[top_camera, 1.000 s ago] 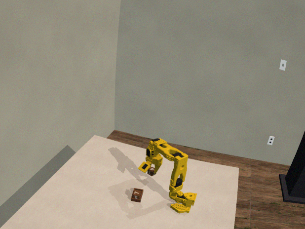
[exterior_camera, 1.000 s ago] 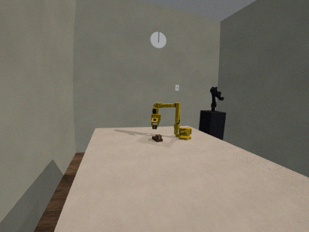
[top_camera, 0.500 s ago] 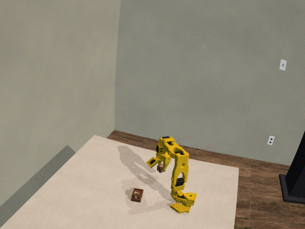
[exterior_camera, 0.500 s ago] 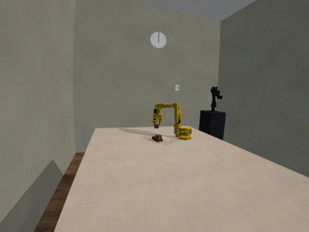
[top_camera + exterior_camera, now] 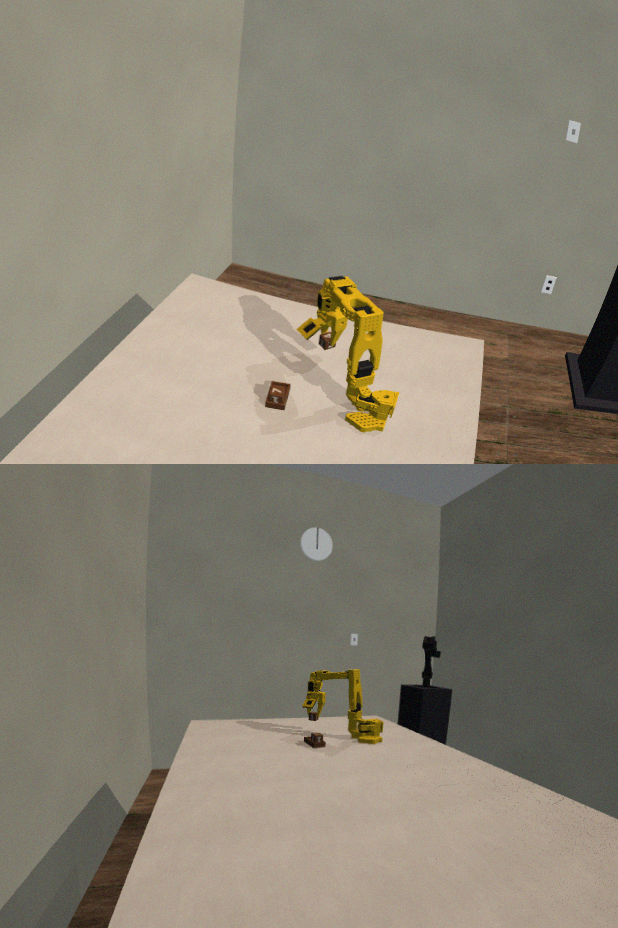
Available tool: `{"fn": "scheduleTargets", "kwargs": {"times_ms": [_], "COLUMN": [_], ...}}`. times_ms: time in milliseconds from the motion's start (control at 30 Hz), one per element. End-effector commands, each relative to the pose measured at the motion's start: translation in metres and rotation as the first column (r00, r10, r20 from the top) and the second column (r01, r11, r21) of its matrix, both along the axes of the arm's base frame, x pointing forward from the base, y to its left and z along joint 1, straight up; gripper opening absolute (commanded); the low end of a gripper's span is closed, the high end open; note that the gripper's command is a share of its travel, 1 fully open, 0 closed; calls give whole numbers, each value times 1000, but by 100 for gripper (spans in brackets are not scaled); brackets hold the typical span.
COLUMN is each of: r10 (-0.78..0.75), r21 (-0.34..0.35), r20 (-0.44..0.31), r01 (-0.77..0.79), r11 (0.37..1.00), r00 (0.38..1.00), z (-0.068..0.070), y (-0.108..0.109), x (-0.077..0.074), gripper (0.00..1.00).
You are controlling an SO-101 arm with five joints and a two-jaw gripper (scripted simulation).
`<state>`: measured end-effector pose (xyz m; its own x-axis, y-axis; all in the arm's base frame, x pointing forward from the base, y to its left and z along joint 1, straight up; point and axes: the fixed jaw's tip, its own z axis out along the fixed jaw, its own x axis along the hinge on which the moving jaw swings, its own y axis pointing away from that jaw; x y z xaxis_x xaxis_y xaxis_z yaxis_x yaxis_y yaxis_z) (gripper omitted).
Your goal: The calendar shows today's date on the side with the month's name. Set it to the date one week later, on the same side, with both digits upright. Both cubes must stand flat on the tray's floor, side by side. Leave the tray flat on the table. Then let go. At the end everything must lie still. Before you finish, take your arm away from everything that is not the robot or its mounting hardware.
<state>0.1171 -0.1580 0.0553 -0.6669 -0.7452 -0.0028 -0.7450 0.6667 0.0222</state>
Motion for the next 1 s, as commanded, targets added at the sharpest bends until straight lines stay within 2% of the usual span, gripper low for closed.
{"fn": "scheduleTargets", "kwargs": {"times_ms": [0, 967], "r10": [-15, -11], "r21": [-40, -54], "r20": [32, 43], "r01": [16, 13], "r11": [999, 998], "r00": [999, 999], "z": [6, 4], "y": [-7, -9], "x": [3, 5], "gripper": [0, 0]}}
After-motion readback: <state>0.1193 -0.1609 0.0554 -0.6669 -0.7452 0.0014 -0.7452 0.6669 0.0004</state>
